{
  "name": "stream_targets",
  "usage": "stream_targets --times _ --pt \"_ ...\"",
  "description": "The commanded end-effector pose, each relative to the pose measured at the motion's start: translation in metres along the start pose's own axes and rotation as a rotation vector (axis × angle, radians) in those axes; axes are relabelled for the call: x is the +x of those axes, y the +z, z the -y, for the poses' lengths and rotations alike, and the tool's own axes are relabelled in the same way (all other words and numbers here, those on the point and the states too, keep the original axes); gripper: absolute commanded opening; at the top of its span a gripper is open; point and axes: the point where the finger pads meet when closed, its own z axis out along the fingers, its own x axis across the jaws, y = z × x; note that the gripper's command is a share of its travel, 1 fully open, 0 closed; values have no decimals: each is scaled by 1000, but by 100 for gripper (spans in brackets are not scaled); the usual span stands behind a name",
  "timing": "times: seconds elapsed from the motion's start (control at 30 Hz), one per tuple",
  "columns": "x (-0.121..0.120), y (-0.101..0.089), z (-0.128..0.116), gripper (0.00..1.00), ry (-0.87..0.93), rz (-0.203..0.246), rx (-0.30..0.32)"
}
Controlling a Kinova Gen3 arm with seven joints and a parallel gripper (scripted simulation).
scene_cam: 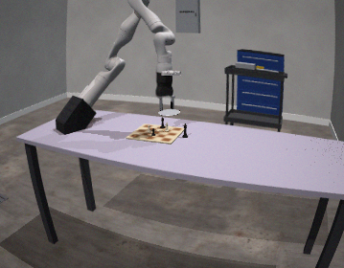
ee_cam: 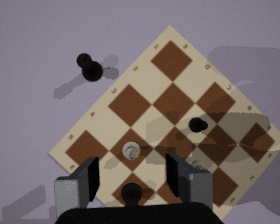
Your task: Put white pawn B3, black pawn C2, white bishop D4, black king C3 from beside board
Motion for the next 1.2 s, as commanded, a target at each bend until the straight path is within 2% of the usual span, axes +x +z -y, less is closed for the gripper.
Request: stream_targets --times 0.0,0.1,0.17,0.4,0.5,0.67,0.7,1.17 --pt "-1 -1 2 100 1 1 1" --pt "-2 -1 4 100 3 1 1" --pt "-7 -3 15 100 12 2 1" --pt "-36 -11 79 100 66 3 1" --pt "-43 -13 95 100 80 1 1" --pt "-44 -13 99 100 83 0 2" --pt "-44 -13 99 79 83 0 2" --pt "-44 -13 99 79 83 0 2"
